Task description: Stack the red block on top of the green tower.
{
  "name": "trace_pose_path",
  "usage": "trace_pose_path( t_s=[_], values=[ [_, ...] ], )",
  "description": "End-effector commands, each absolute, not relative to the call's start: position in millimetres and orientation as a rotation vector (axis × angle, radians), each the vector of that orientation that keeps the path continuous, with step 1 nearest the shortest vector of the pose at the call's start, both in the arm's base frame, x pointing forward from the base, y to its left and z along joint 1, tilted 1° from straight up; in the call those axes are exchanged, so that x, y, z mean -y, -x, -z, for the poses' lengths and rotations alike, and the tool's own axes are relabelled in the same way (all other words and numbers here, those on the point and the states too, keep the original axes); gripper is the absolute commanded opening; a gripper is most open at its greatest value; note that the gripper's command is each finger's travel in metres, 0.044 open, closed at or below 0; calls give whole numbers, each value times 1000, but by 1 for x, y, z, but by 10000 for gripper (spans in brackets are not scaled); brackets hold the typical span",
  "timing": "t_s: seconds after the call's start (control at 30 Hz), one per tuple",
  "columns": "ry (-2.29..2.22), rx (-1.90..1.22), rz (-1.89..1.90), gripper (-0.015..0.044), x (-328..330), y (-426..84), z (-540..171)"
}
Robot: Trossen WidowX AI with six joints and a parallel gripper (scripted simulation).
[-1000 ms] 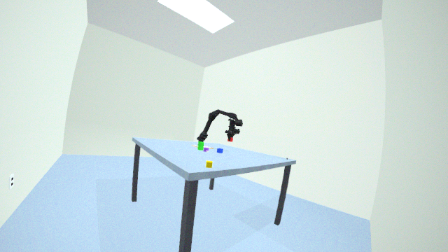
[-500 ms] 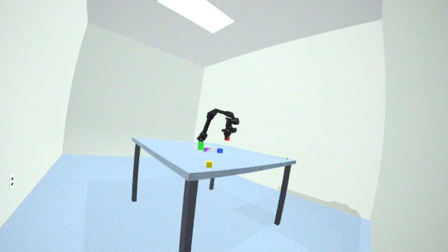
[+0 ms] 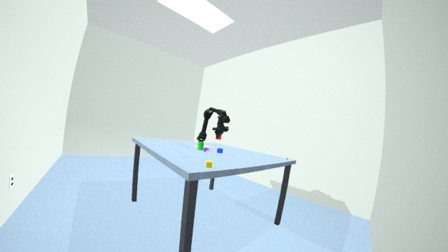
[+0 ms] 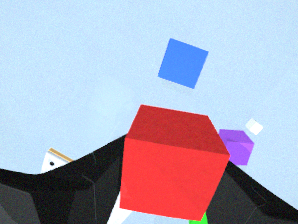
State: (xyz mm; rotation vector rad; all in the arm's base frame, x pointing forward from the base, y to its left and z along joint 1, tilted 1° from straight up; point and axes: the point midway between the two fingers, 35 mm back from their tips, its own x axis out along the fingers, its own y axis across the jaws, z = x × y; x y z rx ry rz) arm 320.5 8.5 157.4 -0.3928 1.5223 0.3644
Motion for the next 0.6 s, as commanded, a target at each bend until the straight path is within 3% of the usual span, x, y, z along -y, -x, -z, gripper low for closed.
trace_pose_path(
  t_s=[0.0,0.57],
  values=[
    [395,-1537,-348,0,14,-310,-155],
    [401,-1533,-370,0,91,-272,-153]
  ],
)
